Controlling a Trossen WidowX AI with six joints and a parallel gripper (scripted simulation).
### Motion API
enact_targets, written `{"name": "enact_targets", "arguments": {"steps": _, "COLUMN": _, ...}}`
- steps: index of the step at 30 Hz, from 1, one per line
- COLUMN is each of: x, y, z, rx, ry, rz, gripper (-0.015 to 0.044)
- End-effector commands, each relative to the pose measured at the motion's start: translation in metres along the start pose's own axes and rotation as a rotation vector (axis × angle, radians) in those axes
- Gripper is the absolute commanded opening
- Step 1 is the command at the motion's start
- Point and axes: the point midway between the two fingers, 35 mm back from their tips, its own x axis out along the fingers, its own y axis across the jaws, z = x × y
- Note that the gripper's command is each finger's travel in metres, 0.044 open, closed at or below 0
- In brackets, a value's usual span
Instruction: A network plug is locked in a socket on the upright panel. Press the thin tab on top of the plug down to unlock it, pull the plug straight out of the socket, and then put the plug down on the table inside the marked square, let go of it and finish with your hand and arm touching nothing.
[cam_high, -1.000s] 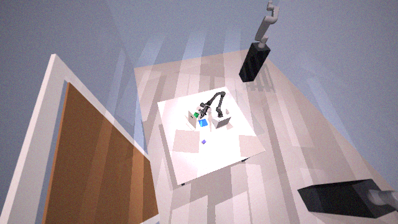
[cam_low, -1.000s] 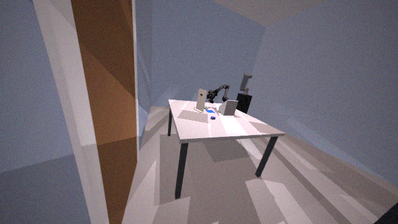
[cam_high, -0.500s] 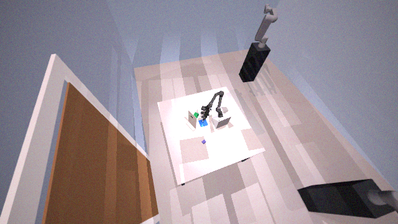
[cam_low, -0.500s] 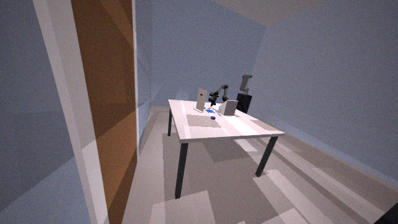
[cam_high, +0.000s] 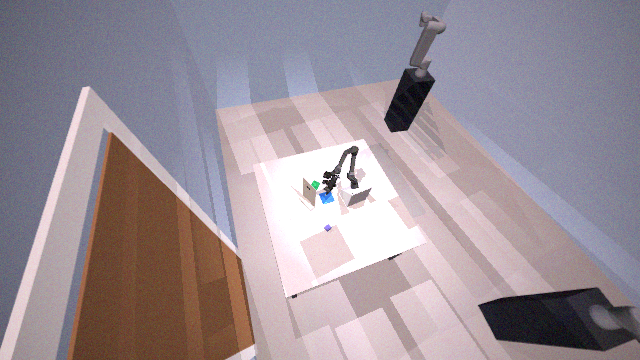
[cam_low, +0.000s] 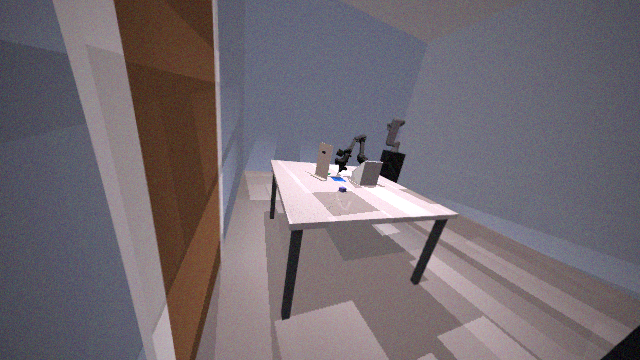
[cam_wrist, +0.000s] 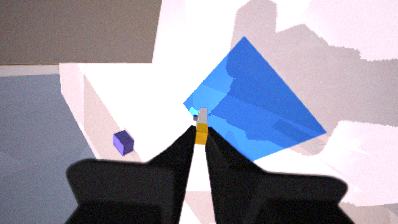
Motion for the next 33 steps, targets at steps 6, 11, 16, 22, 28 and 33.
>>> {"name": "enact_targets", "arguments": {"steps": 6, "x": 0.009, "y": -0.006, "z": -0.003, "rx": -0.004, "ry": 0.009, "rz": 0.001, "gripper": 0.0}}
{"name": "enact_targets", "arguments": {"steps": 11, "x": 0.013, "y": -0.009, "z": -0.003, "rx": -0.004, "ry": 0.009, "rz": 0.001, "gripper": 0.0}}
{"name": "enact_targets", "arguments": {"steps": 16, "x": 0.018, "y": -0.012, "z": -0.003, "rx": -0.004, "ry": 0.009, "rz": 0.001, "gripper": 0.0}}
{"name": "enact_targets", "arguments": {"steps": 22, "x": 0.023, "y": -0.016, "z": -0.003, "rx": -0.004, "ry": 0.009, "rz": 0.001, "gripper": 0.0}}
{"name": "enact_targets", "arguments": {"steps": 28, "x": 0.028, "y": -0.02, "z": -0.003, "rx": -0.005, "ry": 0.008, "rz": 0.0, "gripper": 0.0}}
{"name": "enact_targets", "arguments": {"steps": 33, "x": 0.032, "y": -0.023, "z": -0.004, "rx": -0.005, "ry": 0.008, "rz": 0.0, "gripper": 0.0}}
